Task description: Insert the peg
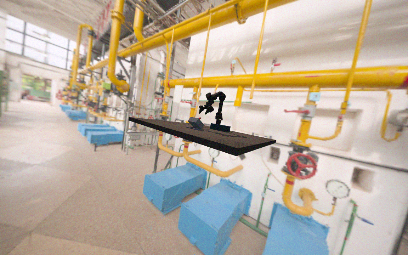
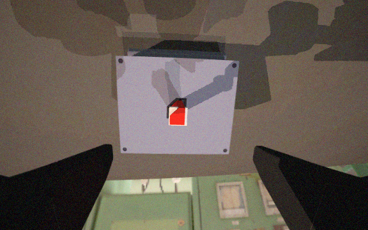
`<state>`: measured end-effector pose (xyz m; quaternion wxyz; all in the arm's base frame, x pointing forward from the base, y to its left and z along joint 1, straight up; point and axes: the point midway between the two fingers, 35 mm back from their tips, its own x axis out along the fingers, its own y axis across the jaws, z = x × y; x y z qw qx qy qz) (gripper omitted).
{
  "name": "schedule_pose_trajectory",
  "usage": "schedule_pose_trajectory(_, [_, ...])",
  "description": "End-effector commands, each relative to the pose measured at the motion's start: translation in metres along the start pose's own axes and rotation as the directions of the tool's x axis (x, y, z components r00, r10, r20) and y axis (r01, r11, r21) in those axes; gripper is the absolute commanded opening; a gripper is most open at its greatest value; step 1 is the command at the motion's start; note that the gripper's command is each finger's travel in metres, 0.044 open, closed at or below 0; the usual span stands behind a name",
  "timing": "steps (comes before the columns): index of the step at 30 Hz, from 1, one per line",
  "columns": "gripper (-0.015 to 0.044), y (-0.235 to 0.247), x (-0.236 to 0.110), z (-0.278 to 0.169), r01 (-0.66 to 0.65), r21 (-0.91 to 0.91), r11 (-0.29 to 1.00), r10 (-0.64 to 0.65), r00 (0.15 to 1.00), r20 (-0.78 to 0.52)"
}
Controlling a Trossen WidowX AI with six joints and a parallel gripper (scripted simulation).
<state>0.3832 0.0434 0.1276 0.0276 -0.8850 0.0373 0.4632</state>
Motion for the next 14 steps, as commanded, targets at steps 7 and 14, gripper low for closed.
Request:
schedule_pose_trajectory(7, [0.0440,0.000,-0.015,0.000,-0.002,0.004,1.000,0.002,1.000,-0.002])
schedule_pose_trajectory(14, [0.0440,0.000,-0.026,0.000,-0.002,0.004,1.000,0.002,1.000,-0.002])
